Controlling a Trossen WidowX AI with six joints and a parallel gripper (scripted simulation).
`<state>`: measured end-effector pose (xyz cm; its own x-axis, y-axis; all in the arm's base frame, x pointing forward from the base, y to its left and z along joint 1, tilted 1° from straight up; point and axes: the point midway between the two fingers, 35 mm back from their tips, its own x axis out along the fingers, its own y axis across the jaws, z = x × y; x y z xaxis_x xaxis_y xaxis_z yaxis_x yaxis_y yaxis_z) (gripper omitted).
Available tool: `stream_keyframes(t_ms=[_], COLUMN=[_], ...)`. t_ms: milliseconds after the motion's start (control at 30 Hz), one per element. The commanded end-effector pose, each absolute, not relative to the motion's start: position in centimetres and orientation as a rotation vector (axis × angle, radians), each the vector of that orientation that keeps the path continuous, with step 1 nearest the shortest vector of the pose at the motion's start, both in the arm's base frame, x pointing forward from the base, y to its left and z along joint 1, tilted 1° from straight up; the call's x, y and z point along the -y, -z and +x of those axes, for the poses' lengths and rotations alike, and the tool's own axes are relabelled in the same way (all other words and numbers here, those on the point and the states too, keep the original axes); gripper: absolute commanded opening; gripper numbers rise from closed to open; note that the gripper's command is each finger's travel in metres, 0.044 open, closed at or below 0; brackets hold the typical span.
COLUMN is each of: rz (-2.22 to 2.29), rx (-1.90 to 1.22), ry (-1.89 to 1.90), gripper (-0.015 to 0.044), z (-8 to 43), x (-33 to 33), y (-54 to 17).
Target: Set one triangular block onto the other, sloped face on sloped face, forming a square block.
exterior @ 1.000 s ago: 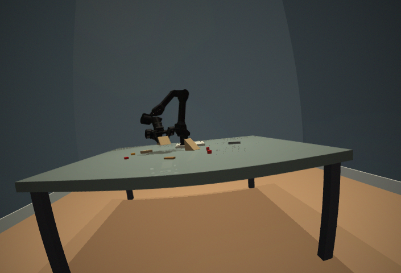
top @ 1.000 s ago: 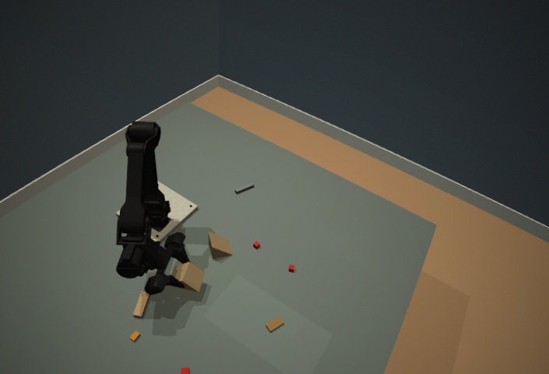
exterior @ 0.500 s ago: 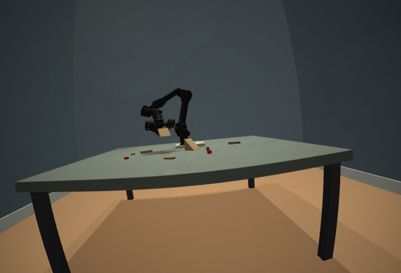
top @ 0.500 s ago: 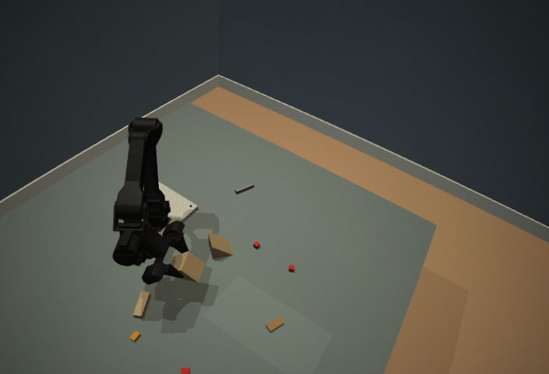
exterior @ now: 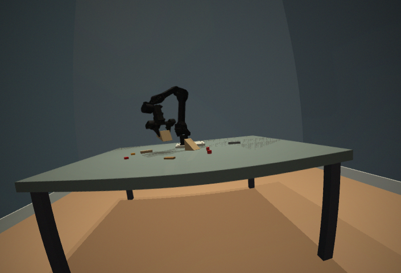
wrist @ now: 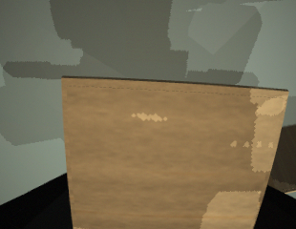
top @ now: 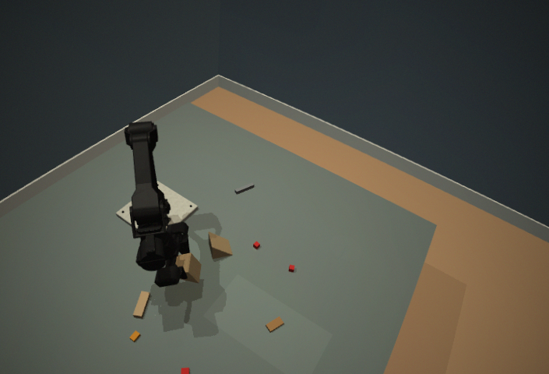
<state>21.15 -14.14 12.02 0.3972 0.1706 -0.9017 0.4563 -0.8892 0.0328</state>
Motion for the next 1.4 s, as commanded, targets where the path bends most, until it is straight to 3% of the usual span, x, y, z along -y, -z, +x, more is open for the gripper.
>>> stream_keyframes(t_ms=[0, 433, 1367], rz=[2.251, 1.78, 1.776], rx=[-0.588, -0.686, -0.705], ry=[1.561, 1.739, 1.721], gripper=[0.0, 0.0, 0.0], z=[21.5, 22.3, 27.4], x=[14.2, 14.0, 5.3], y=[-12.3, -13.5, -16.1])
